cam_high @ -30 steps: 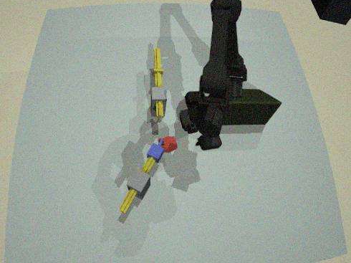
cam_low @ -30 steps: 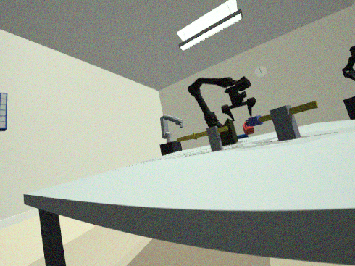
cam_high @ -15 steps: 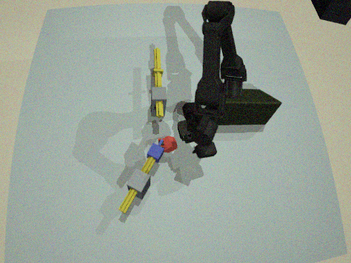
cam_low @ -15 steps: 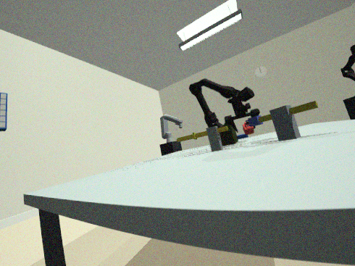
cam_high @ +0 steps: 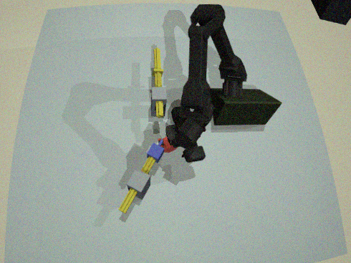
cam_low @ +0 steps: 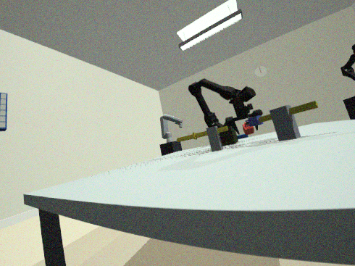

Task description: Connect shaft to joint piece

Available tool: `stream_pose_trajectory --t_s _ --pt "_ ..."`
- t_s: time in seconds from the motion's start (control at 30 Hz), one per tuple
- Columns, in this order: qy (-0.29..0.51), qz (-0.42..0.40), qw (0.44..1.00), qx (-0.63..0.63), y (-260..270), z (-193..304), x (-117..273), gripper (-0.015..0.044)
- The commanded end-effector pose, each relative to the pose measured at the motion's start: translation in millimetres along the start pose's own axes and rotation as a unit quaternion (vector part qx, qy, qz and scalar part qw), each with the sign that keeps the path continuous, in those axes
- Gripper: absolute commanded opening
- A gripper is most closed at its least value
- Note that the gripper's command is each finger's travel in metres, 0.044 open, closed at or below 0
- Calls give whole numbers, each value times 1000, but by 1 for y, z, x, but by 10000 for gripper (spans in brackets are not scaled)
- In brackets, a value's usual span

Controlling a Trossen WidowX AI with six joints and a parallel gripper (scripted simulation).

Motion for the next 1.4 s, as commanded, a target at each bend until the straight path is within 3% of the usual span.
stream_pose_trajectory --t_s 0.0,0.93,1.27,1.37 --pt "-4 2 1000 -1 0 -24 -7 440" --pt "-5 4 1000 -1 -1 -32 -39 440" --pt "-5 4 1000 -1 -1 -32 -39 182" --pt "-5 4 1000 -1 -1 -32 -39 182"
Point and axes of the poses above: the point midway between the two fingers, 35 mm back from their tips, its own x axis back along the fingers, its own y axis across the jaws, z = x × y, the point moved 7 cm from there along x, back along the fingers, and after that the axes turned 3 degrees about -x, right-handed, at the moved point
